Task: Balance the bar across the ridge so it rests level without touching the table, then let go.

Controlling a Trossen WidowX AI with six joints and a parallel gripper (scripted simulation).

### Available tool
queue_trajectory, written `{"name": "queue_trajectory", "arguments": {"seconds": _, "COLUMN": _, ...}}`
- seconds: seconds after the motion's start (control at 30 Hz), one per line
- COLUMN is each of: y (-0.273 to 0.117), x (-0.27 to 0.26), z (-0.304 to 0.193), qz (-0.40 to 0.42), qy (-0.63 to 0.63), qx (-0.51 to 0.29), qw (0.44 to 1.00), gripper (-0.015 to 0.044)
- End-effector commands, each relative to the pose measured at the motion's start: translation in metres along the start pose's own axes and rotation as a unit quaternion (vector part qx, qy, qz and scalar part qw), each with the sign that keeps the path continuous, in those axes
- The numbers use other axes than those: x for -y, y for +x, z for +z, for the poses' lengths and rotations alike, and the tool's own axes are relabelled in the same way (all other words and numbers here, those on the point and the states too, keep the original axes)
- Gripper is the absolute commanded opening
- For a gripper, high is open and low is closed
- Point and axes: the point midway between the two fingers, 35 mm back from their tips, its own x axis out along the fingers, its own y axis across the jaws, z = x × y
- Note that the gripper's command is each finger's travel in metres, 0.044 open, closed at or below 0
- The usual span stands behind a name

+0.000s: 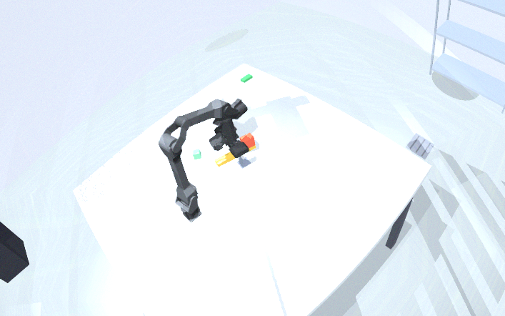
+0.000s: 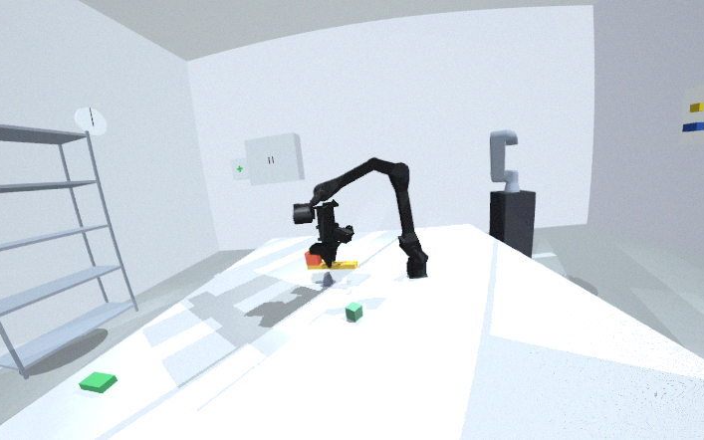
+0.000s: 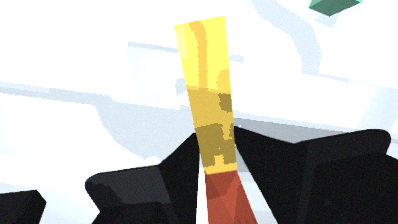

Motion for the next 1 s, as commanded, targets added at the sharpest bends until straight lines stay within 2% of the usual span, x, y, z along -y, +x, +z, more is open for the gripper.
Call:
{"name": "queue_trajectory", "arguments": {"seconds": 0.0, "y": 0.0070, "x": -0.0018, "z": 0.0015, "qz": 0.003, "qy": -0.003, "qx": 0.002, "qw": 1.000, "gripper": 0.0000}}
{"name": "queue_trajectory", "arguments": {"seconds": 0.97, "y": 0.0149, "x": -0.0033, "z": 0.0018, "qz": 0.003, "qy": -0.004, "qx": 0.002, "qw": 1.000, "gripper": 0.0000}}
